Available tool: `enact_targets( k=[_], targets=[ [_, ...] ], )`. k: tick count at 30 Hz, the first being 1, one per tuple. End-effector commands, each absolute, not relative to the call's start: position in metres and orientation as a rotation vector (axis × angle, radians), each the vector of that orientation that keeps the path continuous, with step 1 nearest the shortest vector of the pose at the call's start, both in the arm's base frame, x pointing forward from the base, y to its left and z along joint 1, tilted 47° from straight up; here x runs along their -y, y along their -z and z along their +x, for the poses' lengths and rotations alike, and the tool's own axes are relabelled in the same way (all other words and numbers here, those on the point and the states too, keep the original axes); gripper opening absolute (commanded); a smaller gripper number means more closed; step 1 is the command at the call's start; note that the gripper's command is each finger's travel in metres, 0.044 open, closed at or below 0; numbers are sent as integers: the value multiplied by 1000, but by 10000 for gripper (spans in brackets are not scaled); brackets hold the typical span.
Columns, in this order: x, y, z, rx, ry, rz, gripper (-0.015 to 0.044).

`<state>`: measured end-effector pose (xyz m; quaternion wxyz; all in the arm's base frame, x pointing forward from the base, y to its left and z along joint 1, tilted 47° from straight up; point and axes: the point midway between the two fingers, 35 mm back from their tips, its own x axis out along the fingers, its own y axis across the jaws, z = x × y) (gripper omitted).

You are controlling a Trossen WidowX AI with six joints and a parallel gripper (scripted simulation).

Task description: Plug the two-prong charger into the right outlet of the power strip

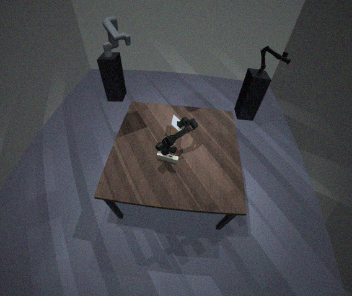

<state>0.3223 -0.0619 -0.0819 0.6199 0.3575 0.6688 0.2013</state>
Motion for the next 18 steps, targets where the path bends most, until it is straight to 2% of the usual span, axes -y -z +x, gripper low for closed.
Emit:
enact_targets(
  k=[1,18],
  targets=[
    [63,82,325,-1531,-459,821,0],
    [65,80,325,-1531,-459,820,0]
  ],
)
